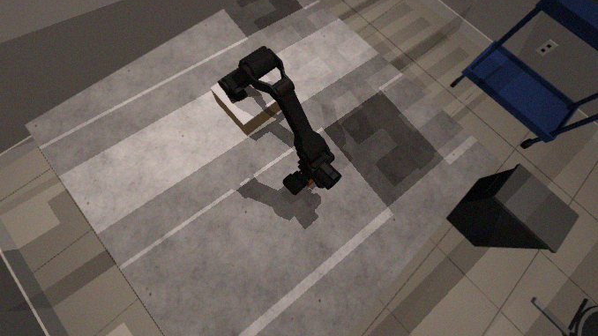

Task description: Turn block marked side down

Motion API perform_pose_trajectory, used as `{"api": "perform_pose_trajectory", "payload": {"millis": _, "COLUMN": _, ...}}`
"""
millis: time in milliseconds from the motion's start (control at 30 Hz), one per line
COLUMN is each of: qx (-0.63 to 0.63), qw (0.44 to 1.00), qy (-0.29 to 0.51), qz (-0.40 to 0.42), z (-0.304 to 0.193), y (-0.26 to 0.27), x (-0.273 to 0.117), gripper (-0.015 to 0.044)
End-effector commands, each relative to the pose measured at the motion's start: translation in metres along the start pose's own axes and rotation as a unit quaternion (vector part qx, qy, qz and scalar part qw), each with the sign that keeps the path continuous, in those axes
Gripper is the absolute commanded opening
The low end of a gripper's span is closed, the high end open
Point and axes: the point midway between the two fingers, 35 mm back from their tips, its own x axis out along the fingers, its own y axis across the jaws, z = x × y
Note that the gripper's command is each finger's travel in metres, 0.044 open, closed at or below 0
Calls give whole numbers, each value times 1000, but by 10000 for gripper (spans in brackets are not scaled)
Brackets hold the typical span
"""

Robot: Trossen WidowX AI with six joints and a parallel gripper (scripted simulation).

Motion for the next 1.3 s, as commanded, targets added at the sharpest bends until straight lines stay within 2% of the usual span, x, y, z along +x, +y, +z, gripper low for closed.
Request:
{"api": "perform_pose_trajectory", "payload": {"millis": 0, "qx": -3, "qw": 1000, "qy": -28, "qz": 2, "z": 1, "y": 1, "x": -1, "gripper": 0}}
{"api": "perform_pose_trajectory", "payload": {"millis": 700, "qx": 4, "qw": 983, "qy": -184, "qz": -1, "z": -6, "y": 0, "x": -1, "gripper": 0}}
{"api": "perform_pose_trajectory", "payload": {"millis": 867, "qx": 4, "qw": 980, "qy": -197, "qz": -1, "z": -7, "y": 0, "x": -1, "gripper": 0}}
{"api": "perform_pose_trajectory", "payload": {"millis": 1267, "qx": 1, "qw": 961, "qy": -278, "qz": -2, "z": 0, "y": -1, "x": 24, "gripper": 0}}
